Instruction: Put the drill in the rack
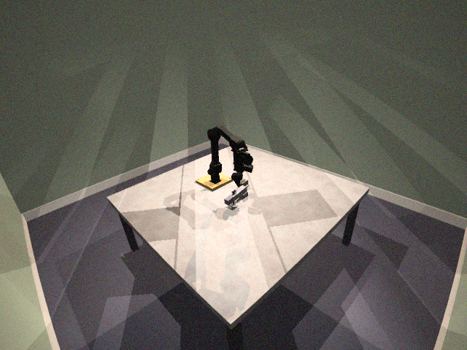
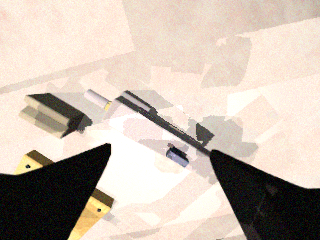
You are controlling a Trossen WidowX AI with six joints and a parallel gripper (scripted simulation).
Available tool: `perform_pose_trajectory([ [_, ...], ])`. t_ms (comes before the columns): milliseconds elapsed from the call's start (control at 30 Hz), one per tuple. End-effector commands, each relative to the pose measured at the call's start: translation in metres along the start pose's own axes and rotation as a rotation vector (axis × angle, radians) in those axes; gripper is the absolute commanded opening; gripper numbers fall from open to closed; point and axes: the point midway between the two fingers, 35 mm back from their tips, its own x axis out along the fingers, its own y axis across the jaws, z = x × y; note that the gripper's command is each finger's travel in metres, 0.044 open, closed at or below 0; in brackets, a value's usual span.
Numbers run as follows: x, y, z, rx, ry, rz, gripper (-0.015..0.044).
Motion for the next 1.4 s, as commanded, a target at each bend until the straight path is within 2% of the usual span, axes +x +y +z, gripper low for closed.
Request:
perform_pose_trajectory([
  [0, 0.031, 0.056, 0.028, -0.574, -0.006, 0.005, 0.0440],
  [167, 0.055, 0.099, 0.039, -0.996, -0.008, 0.010, 0.0440],
  [233, 0.058, 0.105, 0.040, -1.055, -0.008, 0.010, 0.0440],
  [933, 0.059, 0.105, 0.040, -1.055, -0.008, 0.010, 0.0440],
  [1367, 0.078, 0.100, 0.038, -1.055, -0.008, 0.010, 0.0440],
])
